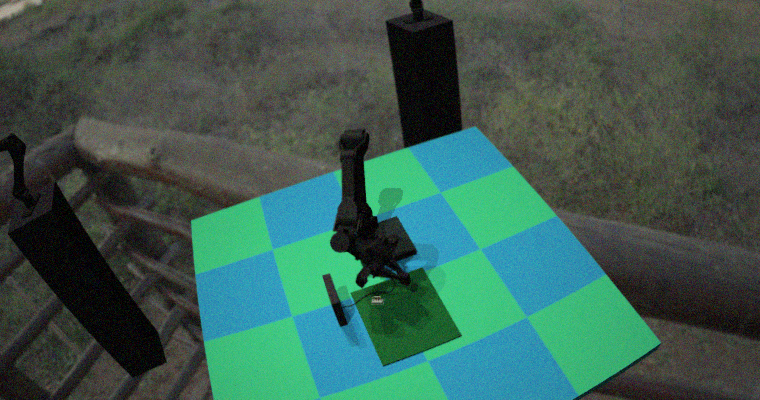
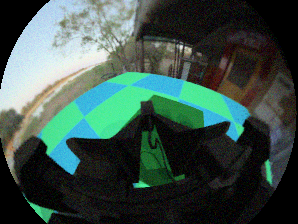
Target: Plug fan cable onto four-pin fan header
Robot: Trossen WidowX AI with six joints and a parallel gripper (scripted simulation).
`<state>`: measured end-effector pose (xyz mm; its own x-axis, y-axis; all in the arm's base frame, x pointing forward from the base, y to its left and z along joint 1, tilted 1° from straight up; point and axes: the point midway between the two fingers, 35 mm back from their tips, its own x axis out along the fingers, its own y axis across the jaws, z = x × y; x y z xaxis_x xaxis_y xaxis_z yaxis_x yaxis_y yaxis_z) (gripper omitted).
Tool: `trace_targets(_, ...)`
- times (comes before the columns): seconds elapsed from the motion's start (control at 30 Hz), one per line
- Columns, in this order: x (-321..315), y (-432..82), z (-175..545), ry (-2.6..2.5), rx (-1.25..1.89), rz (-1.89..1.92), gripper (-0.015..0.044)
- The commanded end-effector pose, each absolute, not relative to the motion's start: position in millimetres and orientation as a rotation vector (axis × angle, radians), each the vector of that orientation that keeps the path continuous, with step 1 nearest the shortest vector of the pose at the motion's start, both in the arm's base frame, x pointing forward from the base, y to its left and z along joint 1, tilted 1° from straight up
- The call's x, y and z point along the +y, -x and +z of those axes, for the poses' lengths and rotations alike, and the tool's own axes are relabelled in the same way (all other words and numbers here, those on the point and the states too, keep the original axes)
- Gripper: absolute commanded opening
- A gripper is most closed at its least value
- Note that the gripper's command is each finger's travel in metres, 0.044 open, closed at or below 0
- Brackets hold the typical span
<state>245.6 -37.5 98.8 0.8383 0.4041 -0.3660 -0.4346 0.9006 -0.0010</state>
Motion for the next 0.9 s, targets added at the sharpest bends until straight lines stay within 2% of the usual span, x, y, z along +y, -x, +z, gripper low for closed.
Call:
trace_targets(0.0, -37.8, -245.9, 102.5, 0.088, 0.367, 0.442, 0.0)
trace_targets(0.87, -41.4, -242.5, 90.3, 0.081, 0.372, 0.445, 0.0)
